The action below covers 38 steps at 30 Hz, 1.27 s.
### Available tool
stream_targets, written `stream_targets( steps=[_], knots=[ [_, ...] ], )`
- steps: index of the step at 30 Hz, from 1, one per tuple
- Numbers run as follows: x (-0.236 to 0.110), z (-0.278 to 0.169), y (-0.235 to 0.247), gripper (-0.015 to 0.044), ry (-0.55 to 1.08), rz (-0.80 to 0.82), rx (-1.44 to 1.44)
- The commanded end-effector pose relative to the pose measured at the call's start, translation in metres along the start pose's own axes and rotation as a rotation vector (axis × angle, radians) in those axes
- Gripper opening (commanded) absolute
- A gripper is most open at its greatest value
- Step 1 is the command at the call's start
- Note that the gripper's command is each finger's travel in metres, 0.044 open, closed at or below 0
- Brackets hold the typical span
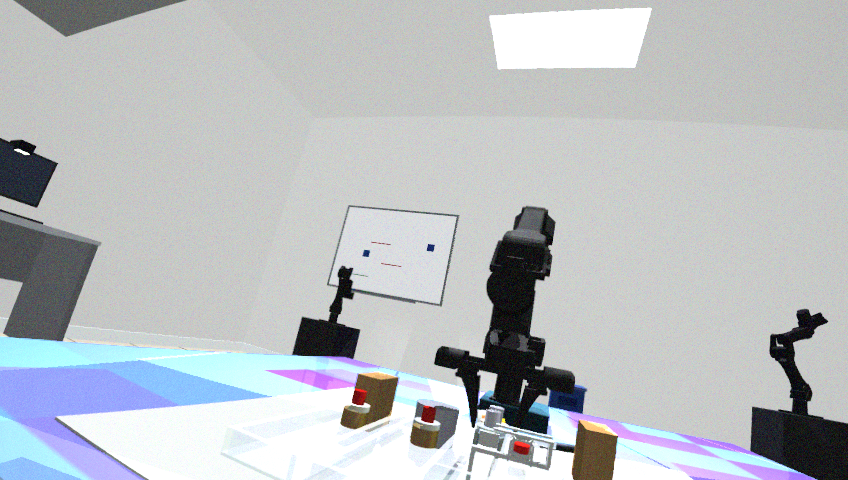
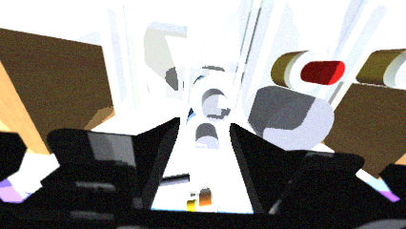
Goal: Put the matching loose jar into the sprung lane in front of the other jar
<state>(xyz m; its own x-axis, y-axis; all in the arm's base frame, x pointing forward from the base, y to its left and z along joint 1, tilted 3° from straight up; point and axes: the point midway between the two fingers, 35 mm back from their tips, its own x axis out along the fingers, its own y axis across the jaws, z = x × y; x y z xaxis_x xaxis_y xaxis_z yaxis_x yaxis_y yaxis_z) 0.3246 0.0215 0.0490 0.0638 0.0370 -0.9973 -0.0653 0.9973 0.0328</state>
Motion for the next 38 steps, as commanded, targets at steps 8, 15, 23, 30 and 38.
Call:
stream_targets(
  steps=[8,15,23,30,38],
  knots=[
    [0.000,0.000,0.000,0.0283,-0.001,-0.002,0.003],
    [-0.003,0.000,0.000,0.0283,-0.001,-0.002,0.003],
    [-0.020,0.000,0.000,0.0283,-0.001,-0.002,0.003],
    [-0.020,0.000,0.000,0.0283,-0.001,-0.002,0.003],
    [-0.022,-0.019,0.000,0.0283,0.001,-0.002,0.003]
  ],
)
